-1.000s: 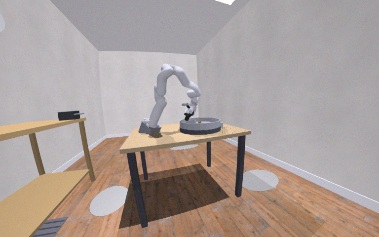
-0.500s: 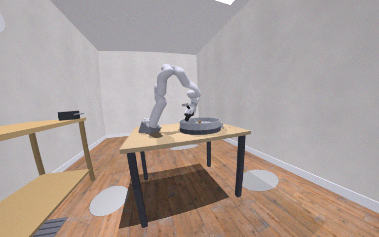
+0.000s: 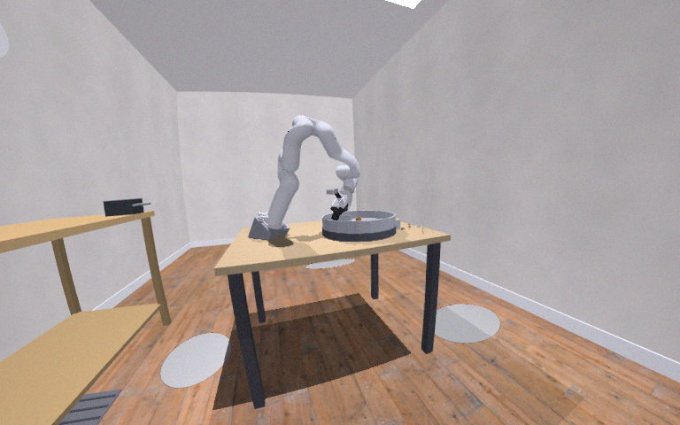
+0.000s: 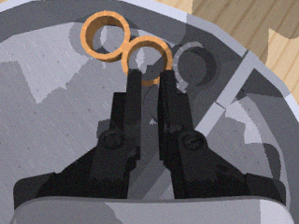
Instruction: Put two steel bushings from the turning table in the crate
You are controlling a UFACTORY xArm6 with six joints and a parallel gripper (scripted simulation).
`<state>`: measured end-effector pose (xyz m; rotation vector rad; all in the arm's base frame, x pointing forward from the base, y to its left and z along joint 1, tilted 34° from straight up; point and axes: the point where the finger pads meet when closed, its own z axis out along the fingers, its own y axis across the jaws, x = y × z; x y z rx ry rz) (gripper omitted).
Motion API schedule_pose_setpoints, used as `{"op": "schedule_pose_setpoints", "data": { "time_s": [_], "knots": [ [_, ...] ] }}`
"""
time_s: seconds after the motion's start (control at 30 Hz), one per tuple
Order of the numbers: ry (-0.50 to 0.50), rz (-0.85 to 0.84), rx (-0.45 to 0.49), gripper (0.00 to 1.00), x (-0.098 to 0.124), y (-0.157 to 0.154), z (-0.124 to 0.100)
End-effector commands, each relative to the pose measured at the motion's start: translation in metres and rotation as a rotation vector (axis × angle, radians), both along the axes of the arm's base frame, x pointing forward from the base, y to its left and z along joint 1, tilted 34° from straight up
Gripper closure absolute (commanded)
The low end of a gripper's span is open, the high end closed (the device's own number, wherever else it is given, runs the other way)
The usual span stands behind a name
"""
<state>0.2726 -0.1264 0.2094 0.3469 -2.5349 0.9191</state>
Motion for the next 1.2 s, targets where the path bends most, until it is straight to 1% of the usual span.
{"op": "schedule_pose_setpoints", "data": {
  "time_s": [0.0,0.43,0.77,1.17],
  "knots": [
    [-0.003,0.001,0.0,0.9,0.0018,-0.0009,-0.0012],
    [-0.003,0.001,0.0,0.9,0.0018,-0.001,-0.0013],
    [-0.003,0.001,0.0,0.9,0.0054,-0.0055,-0.0098],
    [-0.003,0.001,0.0,0.9,0.0056,-0.0058,-0.0102]
  ]
}}
